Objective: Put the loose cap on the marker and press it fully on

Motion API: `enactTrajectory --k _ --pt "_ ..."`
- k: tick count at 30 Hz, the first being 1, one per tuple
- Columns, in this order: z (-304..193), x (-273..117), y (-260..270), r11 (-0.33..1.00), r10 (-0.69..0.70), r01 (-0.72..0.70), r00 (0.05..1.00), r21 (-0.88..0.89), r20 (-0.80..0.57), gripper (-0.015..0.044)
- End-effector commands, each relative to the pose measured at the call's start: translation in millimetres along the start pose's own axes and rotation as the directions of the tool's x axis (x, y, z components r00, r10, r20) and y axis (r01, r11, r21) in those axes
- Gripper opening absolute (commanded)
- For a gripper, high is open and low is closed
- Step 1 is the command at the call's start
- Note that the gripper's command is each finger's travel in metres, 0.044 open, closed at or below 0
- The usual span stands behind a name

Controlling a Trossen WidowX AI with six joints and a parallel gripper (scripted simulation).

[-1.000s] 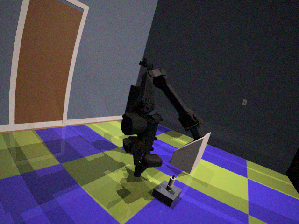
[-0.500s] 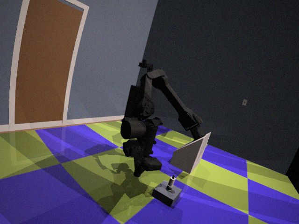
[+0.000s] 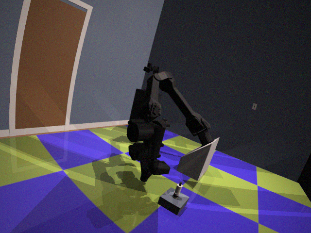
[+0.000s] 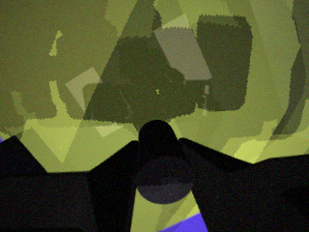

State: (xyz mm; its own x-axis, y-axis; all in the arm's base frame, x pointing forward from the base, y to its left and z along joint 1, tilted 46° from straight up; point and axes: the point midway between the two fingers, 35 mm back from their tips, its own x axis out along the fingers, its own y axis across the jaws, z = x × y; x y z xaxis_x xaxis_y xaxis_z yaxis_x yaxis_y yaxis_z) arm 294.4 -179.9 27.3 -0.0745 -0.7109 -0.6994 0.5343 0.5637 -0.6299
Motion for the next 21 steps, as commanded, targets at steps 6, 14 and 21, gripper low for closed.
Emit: enactTrajectory --k 6,14,21 --pt "2 -24 0 1.000 0.003 -0.003 1.000 0.008 0.005 0.0000" --pt "1 -46 -1 1.000 0.002 -0.002 1.000 0.008 0.006 0.0000" --pt "-1 -53 13 1.000 0.010 -0.010 1.000 0.006 0.004 0.0000"
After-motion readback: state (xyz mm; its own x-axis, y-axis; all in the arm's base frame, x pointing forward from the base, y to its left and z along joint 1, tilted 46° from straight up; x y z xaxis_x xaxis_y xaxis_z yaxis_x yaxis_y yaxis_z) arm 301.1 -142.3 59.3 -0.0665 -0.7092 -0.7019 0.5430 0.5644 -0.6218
